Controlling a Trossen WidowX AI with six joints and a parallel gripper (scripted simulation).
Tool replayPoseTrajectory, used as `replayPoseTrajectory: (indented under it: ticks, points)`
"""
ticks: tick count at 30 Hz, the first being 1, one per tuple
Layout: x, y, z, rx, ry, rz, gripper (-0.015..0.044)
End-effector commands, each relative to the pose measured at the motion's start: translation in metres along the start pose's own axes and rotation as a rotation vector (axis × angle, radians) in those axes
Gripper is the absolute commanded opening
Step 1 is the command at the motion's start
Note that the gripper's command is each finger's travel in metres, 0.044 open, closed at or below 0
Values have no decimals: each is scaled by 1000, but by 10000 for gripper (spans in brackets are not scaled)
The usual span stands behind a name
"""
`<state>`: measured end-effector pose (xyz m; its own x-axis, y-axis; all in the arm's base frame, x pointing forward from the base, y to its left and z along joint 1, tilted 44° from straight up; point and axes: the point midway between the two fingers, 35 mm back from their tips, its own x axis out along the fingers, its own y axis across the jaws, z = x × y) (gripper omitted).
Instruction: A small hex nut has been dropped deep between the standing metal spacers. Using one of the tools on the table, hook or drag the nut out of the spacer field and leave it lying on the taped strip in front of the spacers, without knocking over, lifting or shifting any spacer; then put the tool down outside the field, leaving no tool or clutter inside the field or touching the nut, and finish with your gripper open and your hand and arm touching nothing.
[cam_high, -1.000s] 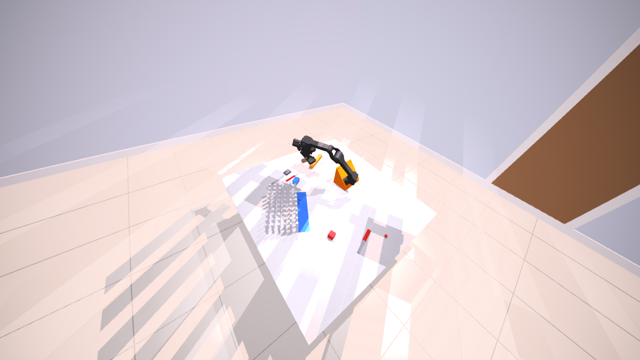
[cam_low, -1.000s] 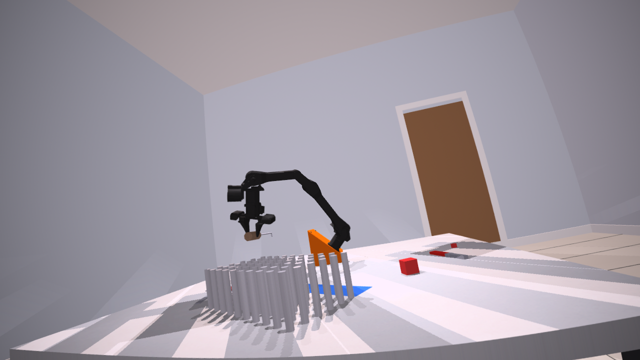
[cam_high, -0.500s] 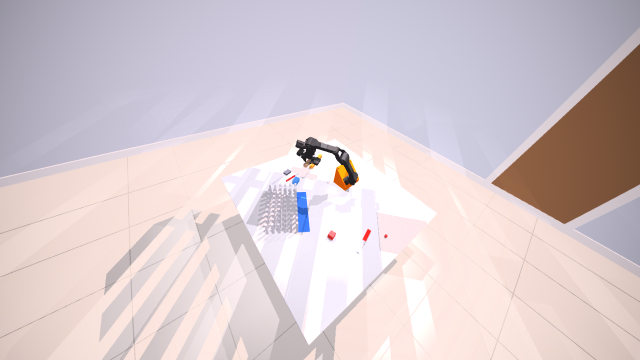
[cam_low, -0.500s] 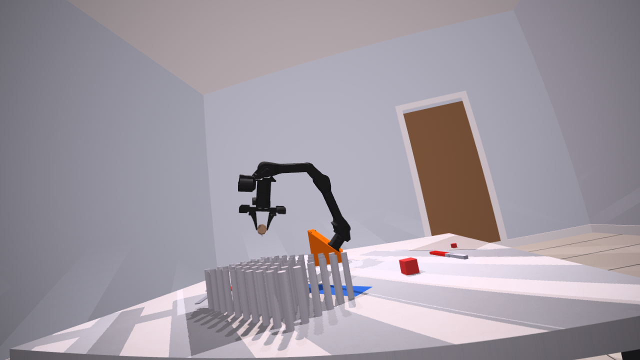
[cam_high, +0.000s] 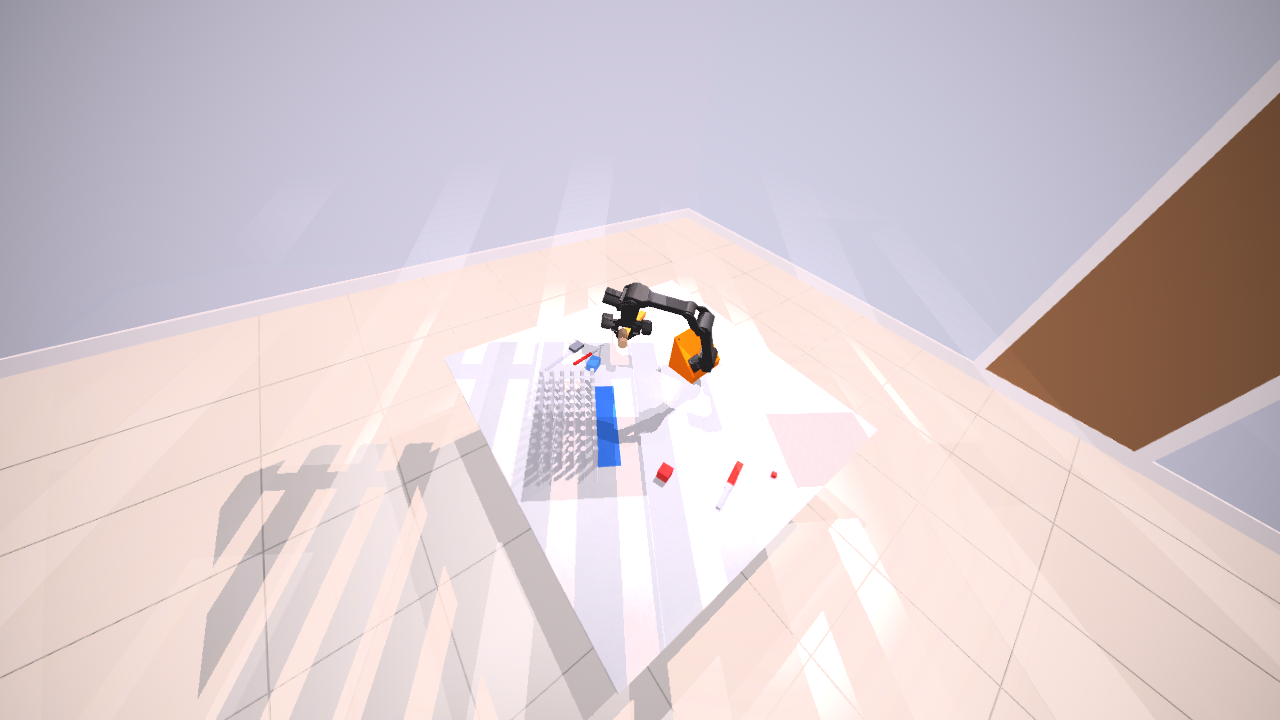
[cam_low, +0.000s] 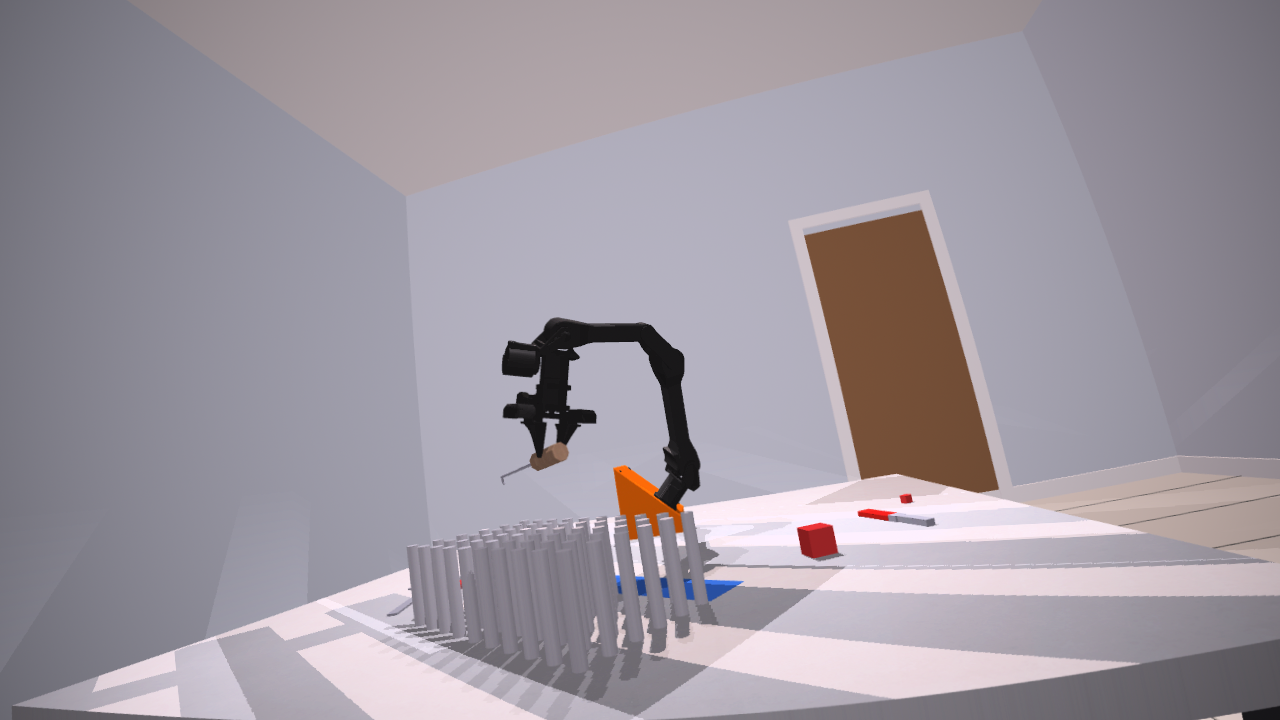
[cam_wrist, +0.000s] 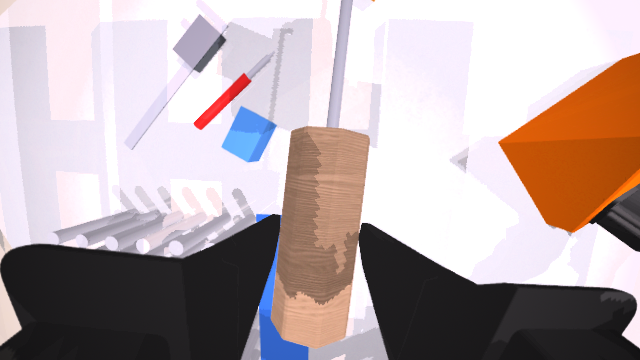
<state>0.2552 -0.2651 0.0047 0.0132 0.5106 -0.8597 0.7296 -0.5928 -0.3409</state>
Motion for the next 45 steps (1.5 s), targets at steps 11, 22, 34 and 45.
replayPoseTrajectory:
  ticks: [11,22,34,45]
  points:
    - [-16,-33,-59,-461,111,93,0]
    - [-24,-64,-100,-816,179,188,0]
    - [-28,-102,-139,-1202,236,318,0]
    - [-28,-139,-169,-1546,268,460,0]
